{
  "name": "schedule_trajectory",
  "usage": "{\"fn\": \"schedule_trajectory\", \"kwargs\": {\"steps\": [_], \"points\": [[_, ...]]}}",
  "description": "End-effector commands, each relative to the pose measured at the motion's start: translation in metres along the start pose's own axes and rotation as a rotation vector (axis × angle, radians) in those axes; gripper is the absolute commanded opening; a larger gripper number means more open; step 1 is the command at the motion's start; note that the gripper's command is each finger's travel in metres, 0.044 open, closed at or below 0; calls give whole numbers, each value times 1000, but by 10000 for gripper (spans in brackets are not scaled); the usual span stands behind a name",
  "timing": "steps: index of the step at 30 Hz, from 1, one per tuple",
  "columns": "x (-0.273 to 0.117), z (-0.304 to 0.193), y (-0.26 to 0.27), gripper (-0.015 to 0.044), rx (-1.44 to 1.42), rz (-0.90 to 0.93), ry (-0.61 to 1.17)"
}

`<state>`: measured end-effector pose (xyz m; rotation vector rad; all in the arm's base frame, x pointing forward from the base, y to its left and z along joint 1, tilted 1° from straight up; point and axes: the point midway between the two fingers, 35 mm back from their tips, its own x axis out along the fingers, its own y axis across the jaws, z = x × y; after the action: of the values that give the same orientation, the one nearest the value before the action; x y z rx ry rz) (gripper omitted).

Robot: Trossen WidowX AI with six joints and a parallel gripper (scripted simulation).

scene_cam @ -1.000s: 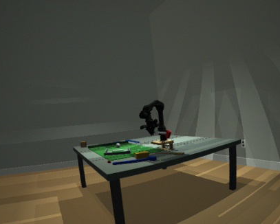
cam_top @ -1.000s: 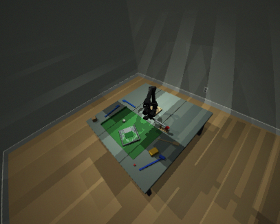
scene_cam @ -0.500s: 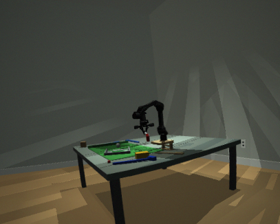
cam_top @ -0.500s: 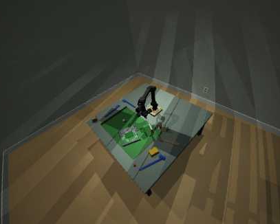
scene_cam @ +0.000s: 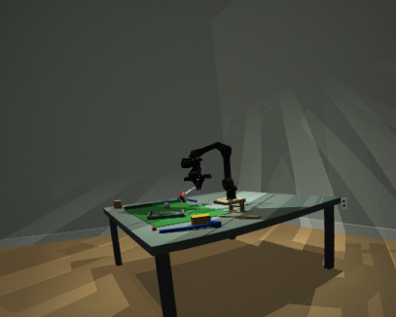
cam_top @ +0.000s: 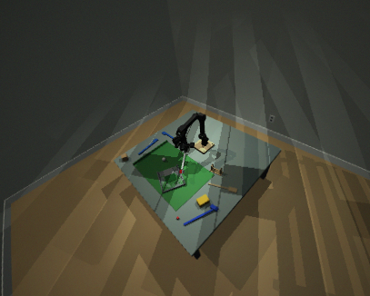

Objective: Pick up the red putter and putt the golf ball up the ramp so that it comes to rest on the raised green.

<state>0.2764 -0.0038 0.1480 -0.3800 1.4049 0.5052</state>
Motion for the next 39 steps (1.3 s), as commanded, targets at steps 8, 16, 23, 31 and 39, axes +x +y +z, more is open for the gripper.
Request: {"fn": "schedule_trajectory", "kwargs": {"steps": [8, 16, 23, 31, 39], "points": [[-15, -38, -40, 0, 363, -54, 15], [-24, -72, -63, 0, 627, -85, 35], [-31, -104, -78, 0, 859, -111, 51], [-37, -130, -87, 0, 1040, -132, 64], [-29, -130, -88, 0, 1040, -132, 64]]}}
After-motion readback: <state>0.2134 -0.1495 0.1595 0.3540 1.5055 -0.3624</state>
